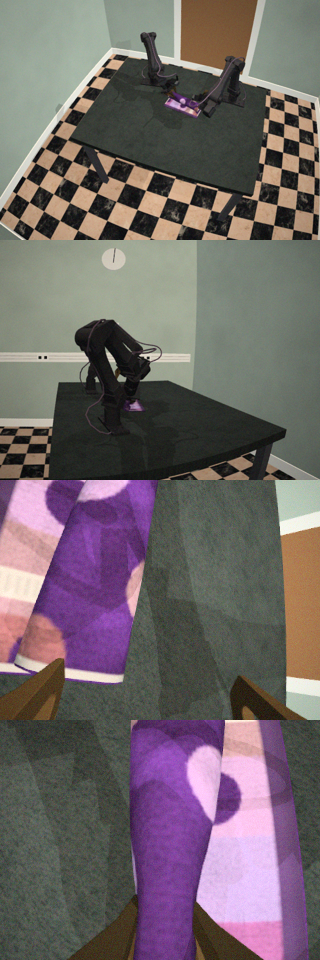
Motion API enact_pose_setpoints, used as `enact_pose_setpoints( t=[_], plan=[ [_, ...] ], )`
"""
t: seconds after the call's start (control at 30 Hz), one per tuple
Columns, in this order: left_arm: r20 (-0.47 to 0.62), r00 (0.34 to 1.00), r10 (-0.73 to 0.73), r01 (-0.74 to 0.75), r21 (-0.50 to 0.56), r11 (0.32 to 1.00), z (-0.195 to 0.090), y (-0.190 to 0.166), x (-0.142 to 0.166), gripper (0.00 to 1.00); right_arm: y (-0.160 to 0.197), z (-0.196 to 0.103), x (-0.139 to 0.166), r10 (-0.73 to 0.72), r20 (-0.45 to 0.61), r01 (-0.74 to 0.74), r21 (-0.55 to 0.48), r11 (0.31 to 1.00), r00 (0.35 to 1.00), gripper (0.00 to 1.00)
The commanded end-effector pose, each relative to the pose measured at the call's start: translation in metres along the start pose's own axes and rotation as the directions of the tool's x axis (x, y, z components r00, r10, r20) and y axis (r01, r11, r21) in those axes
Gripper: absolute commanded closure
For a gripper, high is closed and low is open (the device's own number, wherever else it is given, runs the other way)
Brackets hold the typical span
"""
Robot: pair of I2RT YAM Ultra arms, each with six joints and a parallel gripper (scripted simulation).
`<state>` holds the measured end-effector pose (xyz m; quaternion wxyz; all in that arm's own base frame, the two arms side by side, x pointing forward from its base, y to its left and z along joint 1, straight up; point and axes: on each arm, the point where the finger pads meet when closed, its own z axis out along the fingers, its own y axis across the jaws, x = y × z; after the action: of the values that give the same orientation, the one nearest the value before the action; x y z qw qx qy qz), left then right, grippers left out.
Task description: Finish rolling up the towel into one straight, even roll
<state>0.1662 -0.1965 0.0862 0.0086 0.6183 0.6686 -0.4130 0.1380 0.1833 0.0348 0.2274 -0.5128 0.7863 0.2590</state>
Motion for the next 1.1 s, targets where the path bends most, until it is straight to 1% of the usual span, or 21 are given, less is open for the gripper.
enact_pose_setpoints(
  t=[0.0, 0.1, 0.2, 0.37, 0.5, 0.57, 0.67, 0.73, 0.9, 1.07],
  plan=[
    [0.008, 0.998, 0.065, -0.064, -0.113, 0.992, 0.003, 0.005, -0.006, 0.10, 0.019, -0.002, 0.004, 0.017, -0.032, -0.022, -0.159, 0.987, 0.999, 0.73],
    [-0.003, 0.988, 0.154, -0.151, -0.230, 0.962, 0.008, -0.001, -0.008, 0.09, 0.019, -0.002, 0.004, 0.074, -0.046, -0.082, -0.227, 0.971, 0.996, 0.73],
    [-0.025, 0.970, 0.244, -0.237, -0.346, 0.908, 0.014, -0.007, -0.011, 0.08, 0.019, -0.003, 0.003, 0.126, -0.063, -0.139, -0.289, 0.947, 0.990, 0.73],
    [-0.080, 0.925, 0.371, -0.358, -0.510, 0.782, 0.022, -0.016, -0.015, 0.06, 0.019, -0.004, 0.002, 0.200, -0.094, -0.220, -0.376, 0.900, 0.975, 0.73],
    [-0.127, 0.889, 0.441, -0.423, -0.599, 0.680, 0.027, -0.022, -0.017, 0.04, 0.019, -0.005, 0.002, 0.244, -0.117, -0.271, -0.427, 0.863, 0.963, 0.73],
    [-0.127, 0.889, 0.441, -0.423, -0.599, 0.680, 0.027, -0.022, -0.017, 0.04, 0.019, -0.005, 0.002, 0.244, -0.117, -0.271, -0.427, 0.863, 0.963, 0.73],
    [-0.152, 0.869, 0.471, -0.451, -0.638, 0.625, 0.030, -0.025, -0.018, 0.03, 0.020, -0.005, 0.002, 0.268, -0.131, -0.298, -0.455, 0.839, 0.955, 0.73],
    [-0.161, 0.862, 0.480, -0.459, -0.649, 0.606, 0.031, -0.026, -0.018, 0.03, 0.020, -0.005, 0.001, 0.279, -0.138, -0.310, -0.468, 0.828, 0.950, 0.73],
    [-0.162, 0.861, 0.482, -0.461, -0.650, 0.604, 0.031, -0.026, -0.019, 0.02, 0.020, -0.005, 0.002, 0.288, -0.143, -0.321, -0.478, 0.818, 0.947, 0.73],
    [-0.167, 0.851, 0.498, -0.479, -0.637, 0.605, 0.031, -0.025, -0.019, 0.02, 0.018, 0.001, 0.007, 0.288, -0.143, -0.321, -0.478, 0.818, 0.947, 0.73]
  ],
)
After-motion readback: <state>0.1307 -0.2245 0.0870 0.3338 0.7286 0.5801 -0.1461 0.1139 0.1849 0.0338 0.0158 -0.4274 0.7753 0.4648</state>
